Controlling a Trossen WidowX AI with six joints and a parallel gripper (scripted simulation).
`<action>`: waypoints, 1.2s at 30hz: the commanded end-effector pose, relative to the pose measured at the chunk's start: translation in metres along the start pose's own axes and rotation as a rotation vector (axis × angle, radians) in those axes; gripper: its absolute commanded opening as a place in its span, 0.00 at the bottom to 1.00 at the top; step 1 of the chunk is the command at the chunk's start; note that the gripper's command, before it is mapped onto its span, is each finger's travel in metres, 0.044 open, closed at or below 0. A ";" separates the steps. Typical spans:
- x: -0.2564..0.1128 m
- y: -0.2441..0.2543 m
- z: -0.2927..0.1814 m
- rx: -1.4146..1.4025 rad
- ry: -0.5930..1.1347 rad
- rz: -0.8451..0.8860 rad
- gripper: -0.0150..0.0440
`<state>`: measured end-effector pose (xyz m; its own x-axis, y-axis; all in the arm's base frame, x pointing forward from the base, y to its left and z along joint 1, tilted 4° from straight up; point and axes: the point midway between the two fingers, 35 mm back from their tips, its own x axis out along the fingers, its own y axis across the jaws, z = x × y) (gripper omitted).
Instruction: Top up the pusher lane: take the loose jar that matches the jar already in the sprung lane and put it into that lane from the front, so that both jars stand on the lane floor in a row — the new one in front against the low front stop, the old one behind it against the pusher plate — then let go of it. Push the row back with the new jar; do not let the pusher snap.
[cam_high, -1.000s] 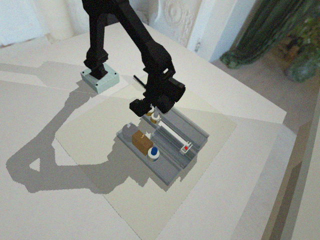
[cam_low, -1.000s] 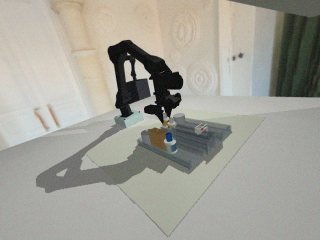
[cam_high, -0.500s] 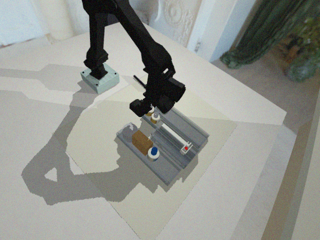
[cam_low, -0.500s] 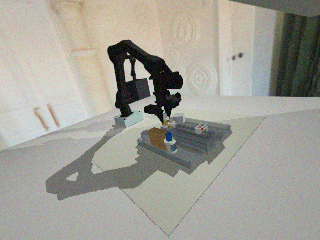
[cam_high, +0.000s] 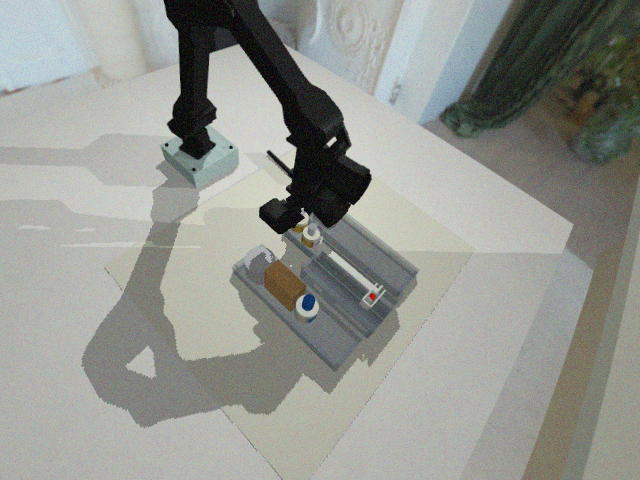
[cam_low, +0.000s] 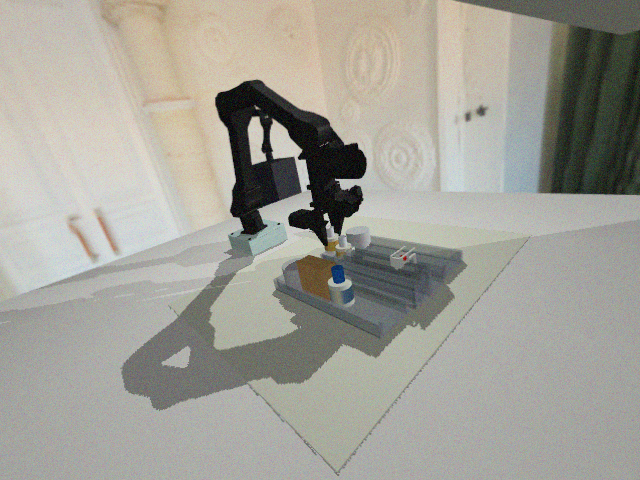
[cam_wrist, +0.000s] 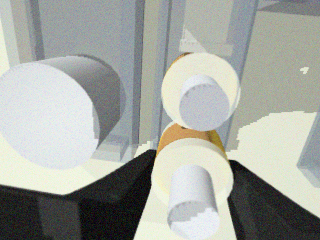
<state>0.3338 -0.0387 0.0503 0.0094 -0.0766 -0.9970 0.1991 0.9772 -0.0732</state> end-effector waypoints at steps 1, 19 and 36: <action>-0.004 0.000 0.008 -0.003 -0.032 0.003 0.25; -0.004 0.000 0.010 -0.003 -0.032 0.003 0.25; -0.004 0.000 0.013 -0.003 -0.032 0.003 0.25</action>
<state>0.3379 -0.0395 0.0503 0.0113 -0.0768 -0.9970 0.1995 0.9772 -0.0730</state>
